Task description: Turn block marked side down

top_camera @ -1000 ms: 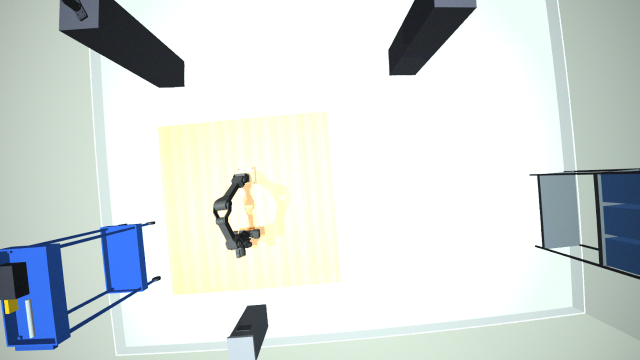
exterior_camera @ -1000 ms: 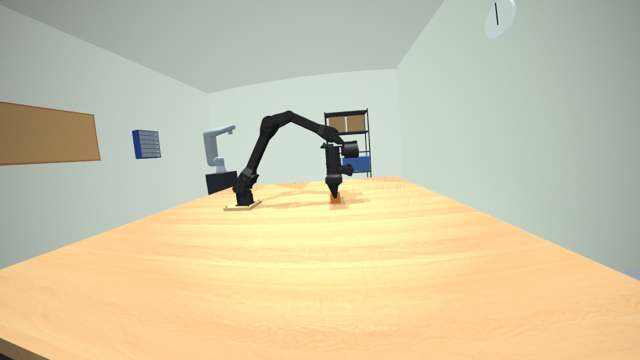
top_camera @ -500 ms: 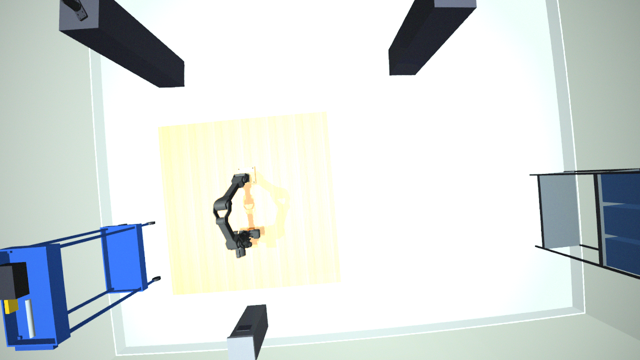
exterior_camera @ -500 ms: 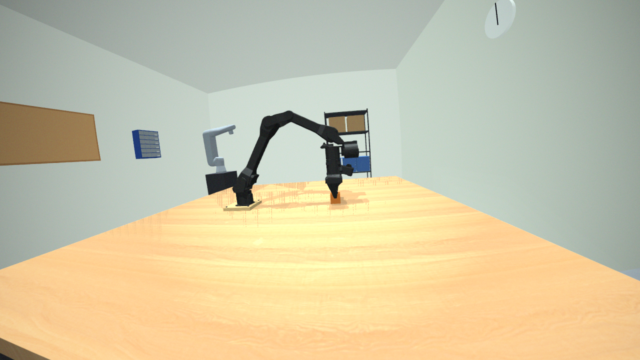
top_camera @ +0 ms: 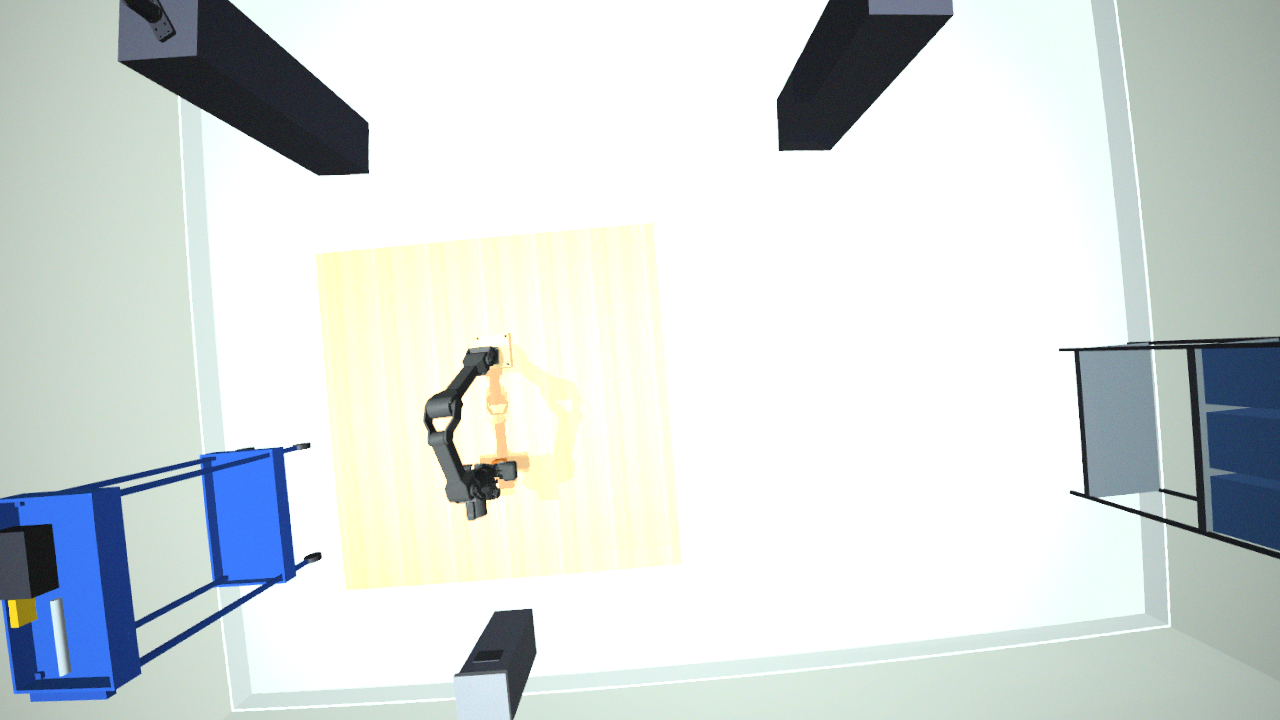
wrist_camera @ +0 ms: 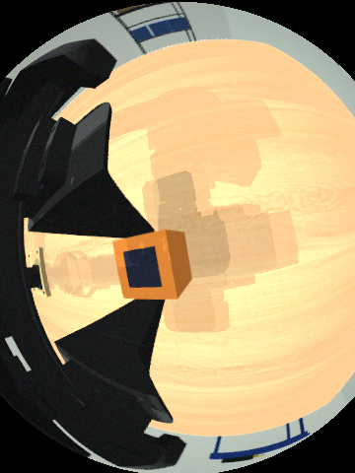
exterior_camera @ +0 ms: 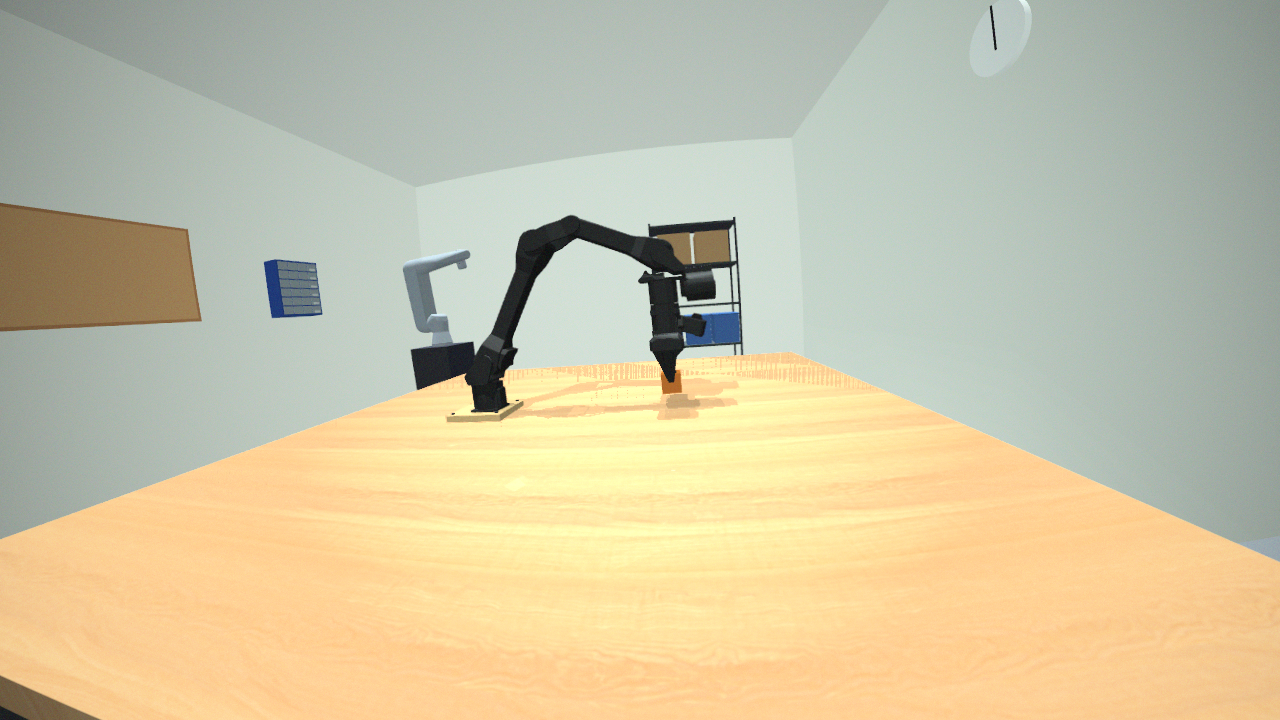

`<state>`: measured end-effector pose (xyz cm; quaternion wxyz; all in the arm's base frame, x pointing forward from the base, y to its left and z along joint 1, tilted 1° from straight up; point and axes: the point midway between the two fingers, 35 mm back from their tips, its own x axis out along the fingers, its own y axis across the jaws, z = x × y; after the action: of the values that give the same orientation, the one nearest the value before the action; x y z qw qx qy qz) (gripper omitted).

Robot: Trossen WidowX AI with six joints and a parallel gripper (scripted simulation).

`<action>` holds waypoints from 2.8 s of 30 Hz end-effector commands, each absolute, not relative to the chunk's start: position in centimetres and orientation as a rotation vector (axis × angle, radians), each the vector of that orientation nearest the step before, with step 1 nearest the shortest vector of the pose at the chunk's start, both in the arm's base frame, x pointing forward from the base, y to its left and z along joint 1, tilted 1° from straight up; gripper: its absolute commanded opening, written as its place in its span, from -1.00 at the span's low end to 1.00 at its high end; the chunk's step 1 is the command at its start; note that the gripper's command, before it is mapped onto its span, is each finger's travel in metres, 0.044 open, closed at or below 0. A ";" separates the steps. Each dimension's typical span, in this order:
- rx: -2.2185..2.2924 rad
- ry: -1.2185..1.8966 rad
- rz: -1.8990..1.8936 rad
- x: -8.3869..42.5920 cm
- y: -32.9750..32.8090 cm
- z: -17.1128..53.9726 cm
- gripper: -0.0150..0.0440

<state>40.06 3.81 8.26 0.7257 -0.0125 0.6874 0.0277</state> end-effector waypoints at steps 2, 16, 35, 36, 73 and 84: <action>-0.030 1.467 0.068 40.1 3.9 8.0 -0.49; -0.024 1.275 0.068 40.3 3.9 7.5 -0.49; -0.012 1.026 0.069 39.5 3.8 7.4 -0.49; -0.012 1.024 0.069 39.5 3.8 7.4 -0.49; 0.006 0.505 0.068 39.4 3.9 4.3 -0.49; 0.007 0.478 0.067 39.3 3.9 4.6 -0.49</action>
<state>39.28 3.95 4.50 0.9703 0.0009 0.2393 0.0366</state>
